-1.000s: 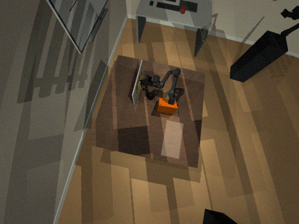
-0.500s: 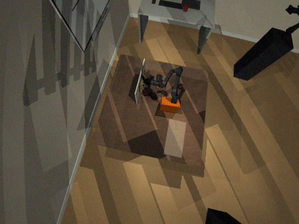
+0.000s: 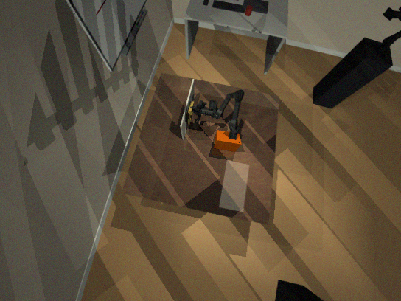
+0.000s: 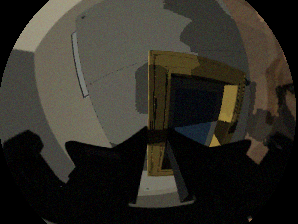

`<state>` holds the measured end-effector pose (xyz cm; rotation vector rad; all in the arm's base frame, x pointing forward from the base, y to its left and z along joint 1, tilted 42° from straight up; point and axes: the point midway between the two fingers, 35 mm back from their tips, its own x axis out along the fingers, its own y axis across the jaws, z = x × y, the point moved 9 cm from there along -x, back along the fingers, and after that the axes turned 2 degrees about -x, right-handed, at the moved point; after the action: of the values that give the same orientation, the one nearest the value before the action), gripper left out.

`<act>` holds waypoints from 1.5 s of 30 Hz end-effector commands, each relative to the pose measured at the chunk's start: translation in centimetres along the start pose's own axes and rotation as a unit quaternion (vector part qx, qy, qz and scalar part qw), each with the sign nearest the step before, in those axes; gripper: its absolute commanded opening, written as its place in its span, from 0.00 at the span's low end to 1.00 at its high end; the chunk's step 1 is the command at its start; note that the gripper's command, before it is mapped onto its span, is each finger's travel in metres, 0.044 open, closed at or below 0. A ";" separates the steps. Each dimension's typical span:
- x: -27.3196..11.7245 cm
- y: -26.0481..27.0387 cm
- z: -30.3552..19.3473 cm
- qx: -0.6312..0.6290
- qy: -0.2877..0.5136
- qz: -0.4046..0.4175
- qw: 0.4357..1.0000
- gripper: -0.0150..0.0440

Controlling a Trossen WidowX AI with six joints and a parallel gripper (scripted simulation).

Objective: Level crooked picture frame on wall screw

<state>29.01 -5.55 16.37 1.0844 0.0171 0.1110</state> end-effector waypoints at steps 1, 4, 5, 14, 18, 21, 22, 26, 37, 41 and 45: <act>0.0 0.0 0.0 0.000 -0.001 0.000 1.000 0.25; 0.0 0.0 0.0 0.000 -0.001 0.000 1.000 0.25; 0.0 0.0 0.0 0.000 -0.001 0.000 1.000 0.25; 0.0 -0.1 0.0 -0.002 0.000 0.000 1.000 0.25; 0.0 -0.1 0.0 -0.026 0.000 0.000 1.000 0.25; 0.0 -0.1 0.0 -0.034 0.000 0.000 0.999 0.25; 0.0 -0.1 0.0 -0.036 0.000 0.000 0.999 0.25; 0.0 -0.1 0.0 -0.047 0.000 0.000 0.999 0.25; 0.0 -0.2 -0.1 -0.076 0.000 0.000 0.997 0.25; 0.0 -0.2 -0.1 -0.086 0.000 0.000 0.996 0.25; 0.0 -0.2 -0.1 -0.097 0.000 0.000 0.995 0.25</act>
<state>29.07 -5.59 16.16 0.9115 0.0087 0.1097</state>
